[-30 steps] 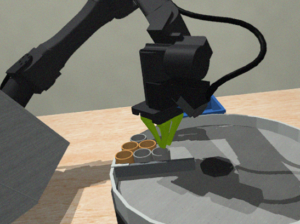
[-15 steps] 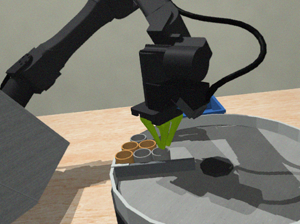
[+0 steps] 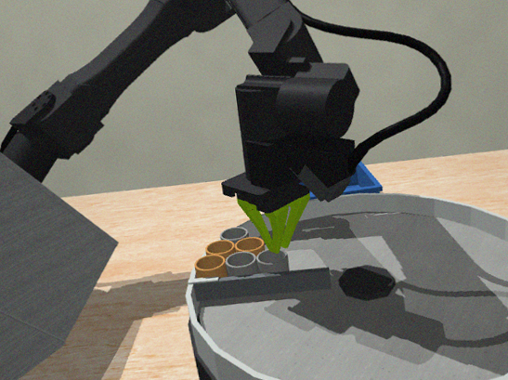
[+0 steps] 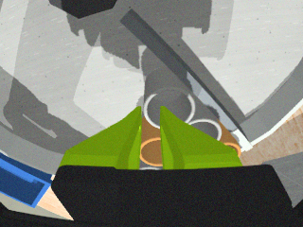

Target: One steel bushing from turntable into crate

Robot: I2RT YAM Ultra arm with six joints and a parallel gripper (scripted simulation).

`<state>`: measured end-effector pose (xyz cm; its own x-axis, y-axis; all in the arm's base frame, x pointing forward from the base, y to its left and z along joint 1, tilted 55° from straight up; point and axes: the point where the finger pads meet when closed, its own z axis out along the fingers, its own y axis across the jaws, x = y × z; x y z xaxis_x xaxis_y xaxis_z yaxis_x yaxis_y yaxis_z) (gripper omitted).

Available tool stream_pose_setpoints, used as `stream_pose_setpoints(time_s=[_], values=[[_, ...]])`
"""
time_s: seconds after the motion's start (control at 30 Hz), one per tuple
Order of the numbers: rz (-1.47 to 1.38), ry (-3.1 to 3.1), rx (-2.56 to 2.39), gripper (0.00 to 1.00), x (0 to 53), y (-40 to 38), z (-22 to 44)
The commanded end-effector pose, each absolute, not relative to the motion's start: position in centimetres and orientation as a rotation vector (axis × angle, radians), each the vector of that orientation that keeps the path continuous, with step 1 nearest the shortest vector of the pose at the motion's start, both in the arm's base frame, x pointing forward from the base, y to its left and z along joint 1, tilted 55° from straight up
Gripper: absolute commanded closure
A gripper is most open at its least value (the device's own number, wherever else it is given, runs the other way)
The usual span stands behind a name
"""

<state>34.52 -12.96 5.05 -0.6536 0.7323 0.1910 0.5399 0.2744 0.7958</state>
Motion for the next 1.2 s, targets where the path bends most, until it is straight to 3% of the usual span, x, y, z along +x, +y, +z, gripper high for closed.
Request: stream_pose_setpoints(time_s=[0.0, 1.17], values=[[1.284, 2.292, 1.173, 0.85, 34.70, -14.56, 6.22], [1.296, 2.297, 1.188, 0.85, 34.57, -14.60, 5.98]])
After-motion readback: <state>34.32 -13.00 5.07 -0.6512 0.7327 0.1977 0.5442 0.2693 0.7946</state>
